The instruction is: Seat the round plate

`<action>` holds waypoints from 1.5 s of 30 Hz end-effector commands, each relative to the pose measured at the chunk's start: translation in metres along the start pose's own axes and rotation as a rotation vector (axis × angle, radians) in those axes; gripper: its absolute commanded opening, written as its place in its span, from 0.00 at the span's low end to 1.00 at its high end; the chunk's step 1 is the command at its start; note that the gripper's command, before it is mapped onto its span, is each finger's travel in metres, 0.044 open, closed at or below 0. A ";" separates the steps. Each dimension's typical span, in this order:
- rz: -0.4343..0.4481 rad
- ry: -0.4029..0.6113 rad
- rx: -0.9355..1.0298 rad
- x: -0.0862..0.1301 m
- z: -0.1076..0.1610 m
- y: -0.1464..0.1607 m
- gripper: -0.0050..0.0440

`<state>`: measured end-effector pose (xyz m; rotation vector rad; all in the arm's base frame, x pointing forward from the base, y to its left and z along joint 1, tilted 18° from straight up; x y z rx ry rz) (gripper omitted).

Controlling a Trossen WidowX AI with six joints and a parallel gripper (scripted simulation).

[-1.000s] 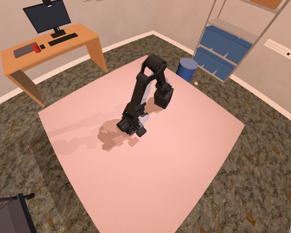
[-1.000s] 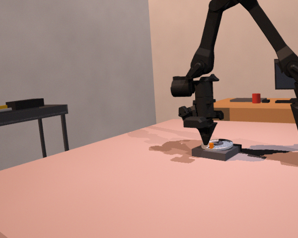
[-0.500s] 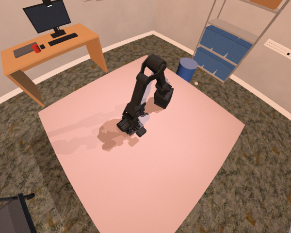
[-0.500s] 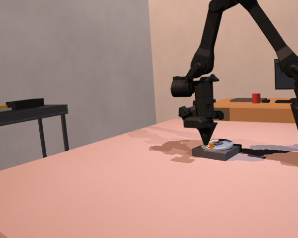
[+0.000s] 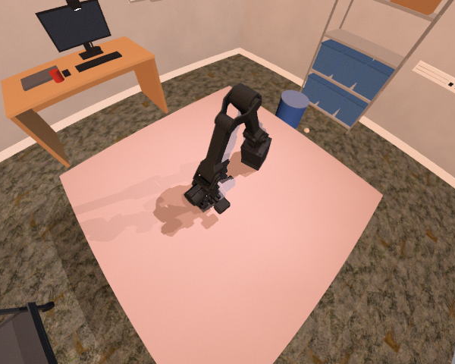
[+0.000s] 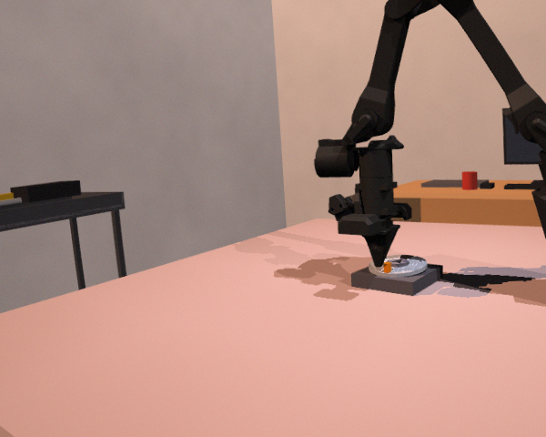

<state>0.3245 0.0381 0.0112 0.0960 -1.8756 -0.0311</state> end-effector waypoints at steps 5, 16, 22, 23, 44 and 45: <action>0.004 -0.022 -0.003 0.005 0.002 0.002 0.00; 0.002 -0.017 -0.003 0.004 0.010 0.004 0.00; 0.002 -0.017 -0.004 0.004 0.014 0.004 0.00; 0.002 -0.017 -0.004 0.004 0.014 0.004 0.00; 0.003 -0.010 -0.003 0.002 0.028 0.001 0.00; 0.003 -0.012 -0.003 0.003 0.028 0.001 0.00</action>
Point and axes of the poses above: the point midway between the two fingers, 35 mm back from their tips, its own x axis back along the fingers, its own y axis across the jaws, z = x × y, the point moved 2 cm from there along x, back along the fingers, and after that the axes turned 3 degrees about x, right-handed, at the moved point
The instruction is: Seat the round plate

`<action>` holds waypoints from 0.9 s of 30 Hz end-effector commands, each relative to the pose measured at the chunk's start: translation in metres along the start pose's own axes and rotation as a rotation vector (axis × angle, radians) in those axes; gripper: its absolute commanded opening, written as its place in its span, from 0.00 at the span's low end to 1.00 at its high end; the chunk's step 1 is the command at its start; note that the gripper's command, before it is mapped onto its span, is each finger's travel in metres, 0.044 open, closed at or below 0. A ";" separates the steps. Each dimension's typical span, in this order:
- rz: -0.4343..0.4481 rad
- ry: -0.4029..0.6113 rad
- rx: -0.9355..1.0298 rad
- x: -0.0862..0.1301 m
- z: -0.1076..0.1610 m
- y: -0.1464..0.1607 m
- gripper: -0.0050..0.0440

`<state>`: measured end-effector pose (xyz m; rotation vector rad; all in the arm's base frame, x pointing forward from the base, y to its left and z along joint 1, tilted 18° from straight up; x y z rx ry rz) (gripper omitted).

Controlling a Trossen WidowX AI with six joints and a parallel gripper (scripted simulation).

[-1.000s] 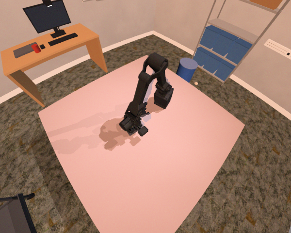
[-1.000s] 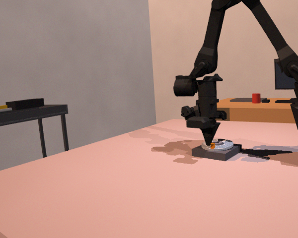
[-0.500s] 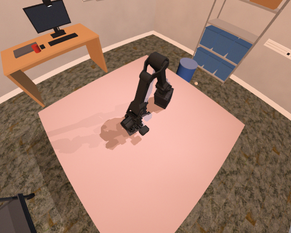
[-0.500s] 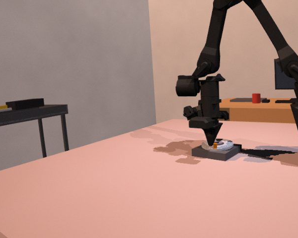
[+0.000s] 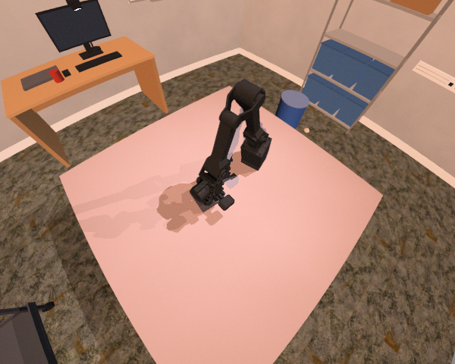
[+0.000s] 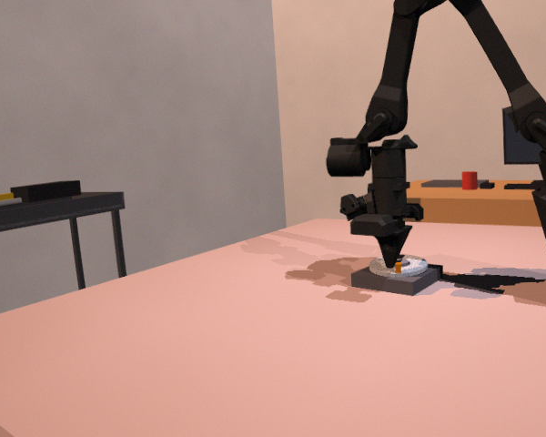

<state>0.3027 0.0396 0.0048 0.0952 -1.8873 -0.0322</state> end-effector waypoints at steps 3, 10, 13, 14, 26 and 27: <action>0.001 -0.008 -0.002 0.004 0.006 -0.002 0.00; 0.000 -0.004 0.000 0.003 0.011 -0.004 0.00; 0.001 0.006 0.000 0.001 0.013 -0.004 0.00; 0.001 0.006 -0.001 0.001 0.014 -0.004 0.00; -0.001 -0.003 0.000 0.003 0.019 -0.007 0.00; -0.001 -0.003 0.000 0.003 0.020 -0.008 0.00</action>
Point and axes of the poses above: the point midway between the two fingers, 35 mm back from their tips, its own x axis back along the fingers, its own y axis across the jaws, z = x × y, the point moved 2 cm from there along x, back along the fingers, and after that the axes turned 3 degrees about x, right-handed, at the moved point
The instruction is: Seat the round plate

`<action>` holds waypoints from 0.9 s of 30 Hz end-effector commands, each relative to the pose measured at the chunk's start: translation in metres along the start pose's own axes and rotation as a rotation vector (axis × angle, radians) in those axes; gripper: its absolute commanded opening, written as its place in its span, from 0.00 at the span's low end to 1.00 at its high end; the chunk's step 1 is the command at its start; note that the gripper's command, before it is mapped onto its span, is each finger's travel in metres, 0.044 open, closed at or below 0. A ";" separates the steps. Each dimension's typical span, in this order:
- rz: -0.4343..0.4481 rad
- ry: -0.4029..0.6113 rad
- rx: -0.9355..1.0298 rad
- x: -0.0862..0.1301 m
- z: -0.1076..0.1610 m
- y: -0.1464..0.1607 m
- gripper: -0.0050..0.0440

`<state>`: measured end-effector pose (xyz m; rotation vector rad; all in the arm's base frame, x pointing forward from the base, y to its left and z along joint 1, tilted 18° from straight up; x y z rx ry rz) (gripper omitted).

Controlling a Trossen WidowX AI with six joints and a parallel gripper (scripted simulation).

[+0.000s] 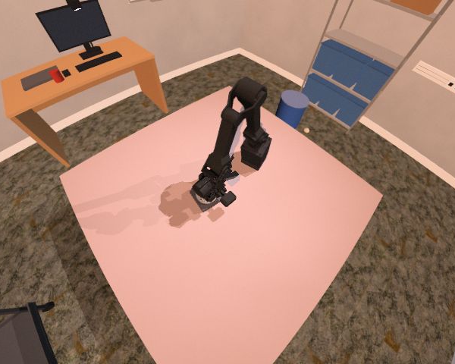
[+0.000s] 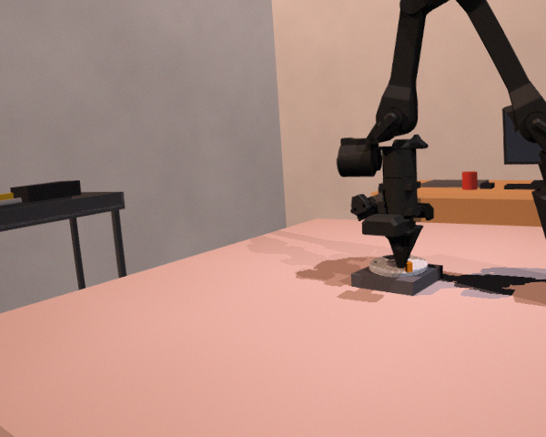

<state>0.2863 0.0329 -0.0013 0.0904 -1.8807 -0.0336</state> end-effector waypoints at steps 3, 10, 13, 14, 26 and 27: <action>-0.001 0.000 0.003 0.001 0.004 -0.002 0.00; -0.003 -0.012 0.004 0.004 0.006 -0.005 0.00; -0.003 -0.006 0.003 0.003 0.009 -0.006 0.00; -0.003 -0.007 0.004 0.003 0.009 -0.006 0.00; -0.004 -0.012 0.004 0.005 0.013 -0.011 0.00; -0.003 -0.009 0.004 0.004 0.014 -0.011 0.00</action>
Point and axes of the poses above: the point midway between the two fingers, 35 mm back from their tips, its own x axis back along the fingers, its own y axis across the jaws, z = x × y, the point moved 2 cm from there along x, back along the fingers, and after that the axes turned 3 degrees about x, right-handed, at the moved point
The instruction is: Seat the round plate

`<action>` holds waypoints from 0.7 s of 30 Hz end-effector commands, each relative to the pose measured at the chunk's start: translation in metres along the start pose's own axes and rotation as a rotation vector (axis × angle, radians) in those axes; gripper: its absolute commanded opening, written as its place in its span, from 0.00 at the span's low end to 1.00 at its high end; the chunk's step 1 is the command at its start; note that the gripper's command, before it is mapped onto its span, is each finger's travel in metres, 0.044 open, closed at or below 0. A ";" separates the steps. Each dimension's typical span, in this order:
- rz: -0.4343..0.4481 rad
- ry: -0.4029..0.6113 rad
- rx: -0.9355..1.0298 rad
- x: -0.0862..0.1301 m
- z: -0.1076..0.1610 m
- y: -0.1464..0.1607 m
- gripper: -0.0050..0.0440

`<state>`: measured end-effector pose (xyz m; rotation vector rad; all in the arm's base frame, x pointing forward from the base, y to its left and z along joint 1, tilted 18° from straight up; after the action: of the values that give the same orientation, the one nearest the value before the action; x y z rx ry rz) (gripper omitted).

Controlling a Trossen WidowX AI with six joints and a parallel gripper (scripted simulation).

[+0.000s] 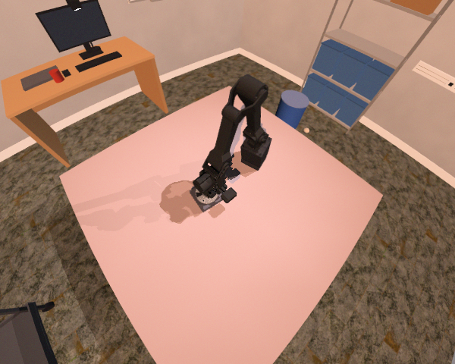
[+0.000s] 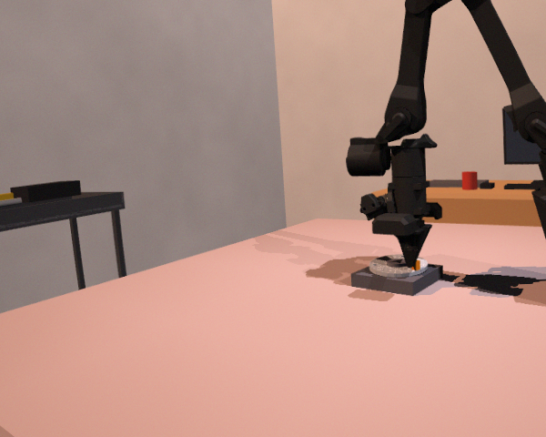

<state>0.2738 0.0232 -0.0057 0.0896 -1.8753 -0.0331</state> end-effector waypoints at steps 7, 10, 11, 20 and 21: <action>-0.003 -0.010 0.004 0.003 0.004 -0.006 0.00; -0.002 -0.013 0.004 0.004 0.004 -0.006 0.00; -0.002 -0.015 0.004 0.004 0.004 -0.006 0.00; -0.003 -0.009 0.004 0.004 0.008 -0.012 0.00; -0.003 -0.010 0.004 0.004 0.008 -0.012 0.00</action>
<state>0.2658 0.0130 -0.0082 0.0900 -1.8704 -0.0338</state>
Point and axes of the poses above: the point midway between the two fingers, 35 mm back from their tips, its own x axis back along the fingers, its own y axis across the jaws, z = x × y, the point moved 2 cm from there along x, back along the fingers, and after that the axes turned 3 degrees about x, right-handed, at the moved point
